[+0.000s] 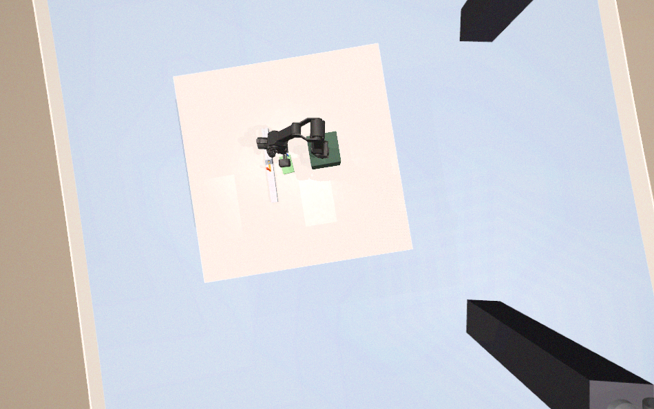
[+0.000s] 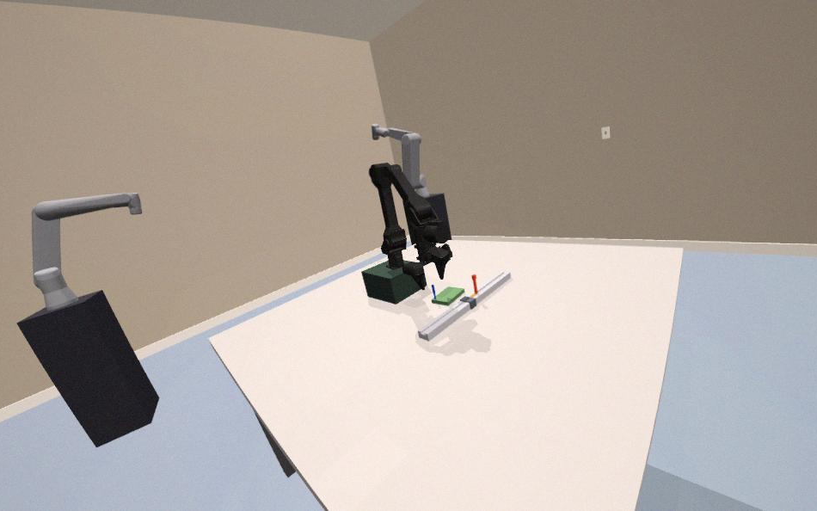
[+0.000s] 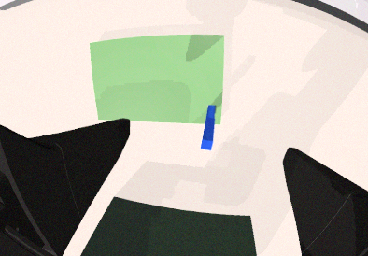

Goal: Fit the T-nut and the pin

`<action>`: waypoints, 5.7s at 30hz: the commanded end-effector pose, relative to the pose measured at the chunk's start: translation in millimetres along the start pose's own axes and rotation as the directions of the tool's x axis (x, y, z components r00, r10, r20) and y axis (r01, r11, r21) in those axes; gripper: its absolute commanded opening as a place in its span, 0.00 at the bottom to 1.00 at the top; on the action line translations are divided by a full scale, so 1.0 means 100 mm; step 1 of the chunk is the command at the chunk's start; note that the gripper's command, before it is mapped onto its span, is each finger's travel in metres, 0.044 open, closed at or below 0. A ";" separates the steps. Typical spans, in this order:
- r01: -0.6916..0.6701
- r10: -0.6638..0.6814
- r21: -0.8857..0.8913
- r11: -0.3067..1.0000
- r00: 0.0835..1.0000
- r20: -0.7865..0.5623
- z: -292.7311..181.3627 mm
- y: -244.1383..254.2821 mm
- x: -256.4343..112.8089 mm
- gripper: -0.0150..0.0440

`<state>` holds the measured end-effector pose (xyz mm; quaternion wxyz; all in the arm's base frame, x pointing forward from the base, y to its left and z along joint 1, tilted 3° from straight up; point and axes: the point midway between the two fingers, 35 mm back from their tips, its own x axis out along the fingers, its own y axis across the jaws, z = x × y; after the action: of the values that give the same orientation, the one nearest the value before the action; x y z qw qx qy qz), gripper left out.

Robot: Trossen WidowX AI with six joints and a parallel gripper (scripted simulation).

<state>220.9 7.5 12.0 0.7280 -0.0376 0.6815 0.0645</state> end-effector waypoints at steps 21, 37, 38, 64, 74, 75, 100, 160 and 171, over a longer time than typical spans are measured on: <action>-0.004 0.004 0.004 1.000 1.000 -0.007 -0.03 0.01 0.40 1.00; -0.004 0.004 0.005 1.000 1.000 -0.007 -0.03 0.01 0.46 0.51; -0.004 0.004 0.005 1.000 1.000 -0.007 -0.03 0.01 0.46 0.47; -0.004 0.004 0.004 1.000 1.000 -0.007 -0.03 0.01 0.36 0.00; -0.004 0.004 0.004 1.000 1.000 -0.007 -0.04 0.00 0.26 0.00; -0.004 0.004 0.004 1.000 1.000 -0.007 -0.04 0.00 0.25 0.00; -0.004 0.004 0.004 1.000 1.000 -0.007 -0.06 -0.01 -0.26 0.00; -0.005 -0.002 -0.107 0.994 0.998 -0.064 1.20 0.24 0.02 0.00; -0.005 -0.002 -0.111 0.994 0.998 -0.064 1.18 0.26 0.02 0.00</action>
<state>337.5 50.4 19.2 0.7024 -0.0787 0.6998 0.1035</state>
